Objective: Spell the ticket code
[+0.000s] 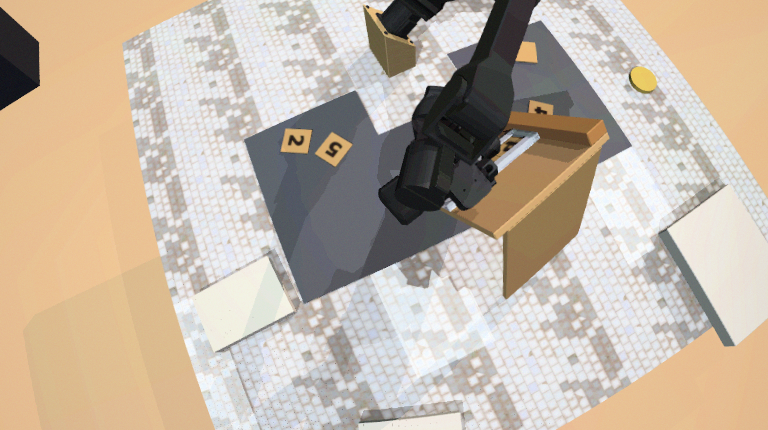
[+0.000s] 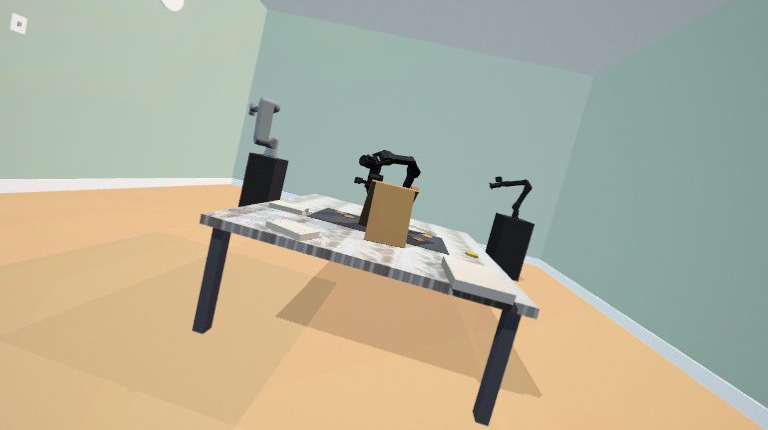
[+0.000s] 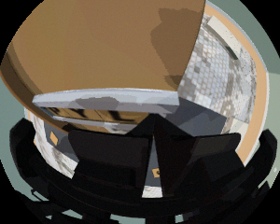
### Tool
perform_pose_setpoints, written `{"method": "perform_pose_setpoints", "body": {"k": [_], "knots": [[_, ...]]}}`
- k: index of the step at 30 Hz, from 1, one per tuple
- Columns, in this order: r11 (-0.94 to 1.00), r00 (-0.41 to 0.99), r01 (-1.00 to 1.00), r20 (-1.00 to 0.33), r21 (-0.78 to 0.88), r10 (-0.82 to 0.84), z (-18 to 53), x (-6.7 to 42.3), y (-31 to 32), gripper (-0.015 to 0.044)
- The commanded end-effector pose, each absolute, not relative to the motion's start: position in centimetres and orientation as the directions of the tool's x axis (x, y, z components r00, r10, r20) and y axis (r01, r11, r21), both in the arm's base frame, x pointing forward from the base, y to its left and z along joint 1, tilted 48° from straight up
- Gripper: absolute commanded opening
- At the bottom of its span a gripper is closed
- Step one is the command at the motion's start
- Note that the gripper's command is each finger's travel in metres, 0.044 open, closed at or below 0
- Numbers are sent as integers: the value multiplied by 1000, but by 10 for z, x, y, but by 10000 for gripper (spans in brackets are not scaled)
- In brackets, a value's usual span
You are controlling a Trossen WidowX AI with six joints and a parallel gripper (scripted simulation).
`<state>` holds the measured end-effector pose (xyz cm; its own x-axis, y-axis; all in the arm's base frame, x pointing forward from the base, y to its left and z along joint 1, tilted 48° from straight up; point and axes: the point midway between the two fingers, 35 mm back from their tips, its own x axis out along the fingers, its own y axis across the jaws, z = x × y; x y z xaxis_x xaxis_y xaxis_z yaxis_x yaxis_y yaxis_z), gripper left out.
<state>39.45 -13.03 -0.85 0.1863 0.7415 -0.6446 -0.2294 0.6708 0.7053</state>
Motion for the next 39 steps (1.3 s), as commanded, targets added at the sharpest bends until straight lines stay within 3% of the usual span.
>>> {"method": "perform_pose_setpoints", "body": {"k": [1, 27, 39], "knots": [[665, 185, -224, -639, 712, 747, -7, 394, -127, 0], [666, 184, -223, -640, 712, 746, 1, 371, -147, 0], [646, 628, -216, -403, 732, 666, 100, 283, -173, 315]]}}
